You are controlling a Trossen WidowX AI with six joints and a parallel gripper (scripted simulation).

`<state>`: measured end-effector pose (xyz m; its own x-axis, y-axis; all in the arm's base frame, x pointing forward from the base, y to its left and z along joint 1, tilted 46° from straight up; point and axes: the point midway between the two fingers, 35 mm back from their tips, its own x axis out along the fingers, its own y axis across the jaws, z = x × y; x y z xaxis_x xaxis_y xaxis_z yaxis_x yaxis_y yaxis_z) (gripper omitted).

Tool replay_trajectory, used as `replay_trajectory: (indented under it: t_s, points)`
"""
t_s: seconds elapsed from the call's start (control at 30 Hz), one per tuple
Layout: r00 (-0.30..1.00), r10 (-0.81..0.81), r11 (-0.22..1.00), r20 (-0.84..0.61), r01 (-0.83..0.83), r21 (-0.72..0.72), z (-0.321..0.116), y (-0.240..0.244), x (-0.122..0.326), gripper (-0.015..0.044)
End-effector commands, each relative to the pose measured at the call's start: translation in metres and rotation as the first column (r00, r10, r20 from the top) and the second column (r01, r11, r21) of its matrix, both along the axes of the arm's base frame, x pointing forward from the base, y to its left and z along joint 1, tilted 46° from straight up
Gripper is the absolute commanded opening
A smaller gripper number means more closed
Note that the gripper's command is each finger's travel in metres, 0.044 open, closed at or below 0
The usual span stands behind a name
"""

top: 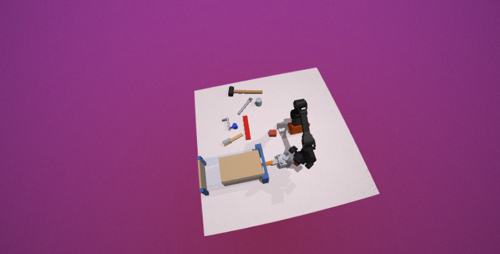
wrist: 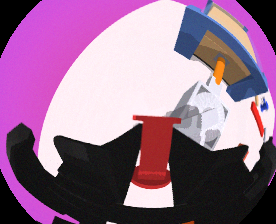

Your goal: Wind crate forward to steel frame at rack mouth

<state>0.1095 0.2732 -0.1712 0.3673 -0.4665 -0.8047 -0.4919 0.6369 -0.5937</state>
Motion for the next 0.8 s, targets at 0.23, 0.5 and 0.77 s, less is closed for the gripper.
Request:
replay_trajectory:
  t_s: [0.23, 0.5, 0.77]
  points:
    - [1.0, 0.002, 1.0, -0.013, -0.002, -0.019, 0.012, -0.017, -0.015, 0.0]
    - [1.0, 0.002, 1.0, -0.014, -0.002, -0.02, 0.02, -0.025, -0.02, 0.0]
    - [1.0, 0.002, 1.0, -0.014, -0.002, -0.021, 0.029, -0.034, -0.023, 0.0]
